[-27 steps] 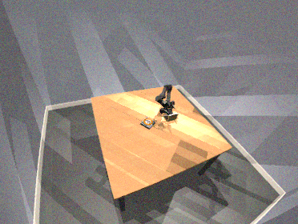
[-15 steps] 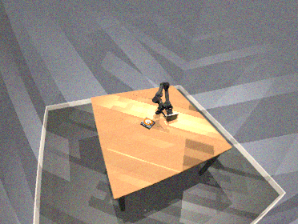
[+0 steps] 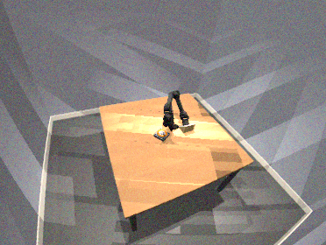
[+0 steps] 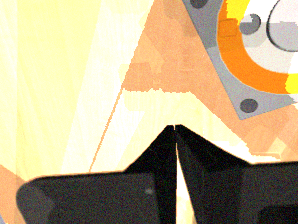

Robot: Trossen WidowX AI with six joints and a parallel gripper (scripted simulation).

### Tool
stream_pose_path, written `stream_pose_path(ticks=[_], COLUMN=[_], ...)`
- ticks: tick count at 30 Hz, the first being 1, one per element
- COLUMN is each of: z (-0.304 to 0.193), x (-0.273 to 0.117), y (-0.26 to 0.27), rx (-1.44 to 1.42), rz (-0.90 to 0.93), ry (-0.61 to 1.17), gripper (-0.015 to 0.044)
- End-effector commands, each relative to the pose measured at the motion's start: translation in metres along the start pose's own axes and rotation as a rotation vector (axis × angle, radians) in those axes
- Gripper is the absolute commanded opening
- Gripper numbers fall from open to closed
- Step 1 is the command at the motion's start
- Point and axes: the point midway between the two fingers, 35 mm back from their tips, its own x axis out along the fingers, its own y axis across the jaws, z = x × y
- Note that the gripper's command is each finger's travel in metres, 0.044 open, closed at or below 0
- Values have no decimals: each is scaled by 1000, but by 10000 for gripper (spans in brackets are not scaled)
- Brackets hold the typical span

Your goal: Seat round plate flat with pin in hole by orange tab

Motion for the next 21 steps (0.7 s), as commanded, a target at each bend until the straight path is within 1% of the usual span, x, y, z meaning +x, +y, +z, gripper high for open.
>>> stream_pose_path(ticks=[1, 2, 4, 12, 21], z=[22, 28, 32, 33, 36], x=[2, 2, 2, 3, 42], y=[-13, -15, -17, -17, -29], rx=[102, 122, 138, 138, 138], rz=[-214, -262, -300, -300, -301], ry=[-28, -38, -48, -48, -49], gripper=[0, 0, 0, 0, 0])
